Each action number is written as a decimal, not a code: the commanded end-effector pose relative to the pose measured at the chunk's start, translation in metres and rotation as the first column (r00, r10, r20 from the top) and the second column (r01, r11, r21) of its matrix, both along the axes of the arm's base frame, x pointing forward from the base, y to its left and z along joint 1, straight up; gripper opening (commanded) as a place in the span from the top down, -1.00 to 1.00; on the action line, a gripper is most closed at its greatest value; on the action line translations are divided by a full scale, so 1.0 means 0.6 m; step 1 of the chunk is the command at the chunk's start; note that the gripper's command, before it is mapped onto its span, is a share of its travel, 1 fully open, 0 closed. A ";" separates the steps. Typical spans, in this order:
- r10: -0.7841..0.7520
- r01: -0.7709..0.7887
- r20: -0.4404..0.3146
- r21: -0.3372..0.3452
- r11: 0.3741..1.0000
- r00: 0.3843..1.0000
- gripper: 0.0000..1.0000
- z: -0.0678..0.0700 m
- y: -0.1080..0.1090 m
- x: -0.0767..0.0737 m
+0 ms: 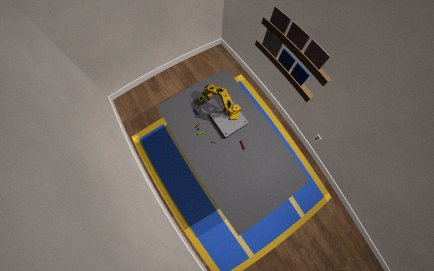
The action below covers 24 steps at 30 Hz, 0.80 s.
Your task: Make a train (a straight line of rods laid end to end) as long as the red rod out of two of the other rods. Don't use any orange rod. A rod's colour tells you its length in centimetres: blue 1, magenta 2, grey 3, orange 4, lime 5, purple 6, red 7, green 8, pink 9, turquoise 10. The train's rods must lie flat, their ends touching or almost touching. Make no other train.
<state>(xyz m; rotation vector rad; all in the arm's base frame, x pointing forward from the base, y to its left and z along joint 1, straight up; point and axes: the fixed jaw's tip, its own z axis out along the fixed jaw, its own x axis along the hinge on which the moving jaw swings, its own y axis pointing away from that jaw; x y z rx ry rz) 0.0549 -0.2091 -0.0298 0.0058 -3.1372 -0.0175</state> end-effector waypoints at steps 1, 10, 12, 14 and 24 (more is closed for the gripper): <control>-0.003 0.003 0.004 -0.010 1.000 1.000 0.65 0.003 0.001 0.003; -0.003 0.003 0.004 -0.010 1.000 1.000 0.65 0.008 0.000 0.003; -0.003 0.003 0.004 -0.010 1.000 1.000 0.65 0.011 0.000 0.003; -0.003 0.003 0.004 -0.010 1.000 1.000 0.65 0.011 0.000 0.003; -0.003 0.003 0.004 -0.010 1.000 1.000 0.65 0.030 0.000 0.003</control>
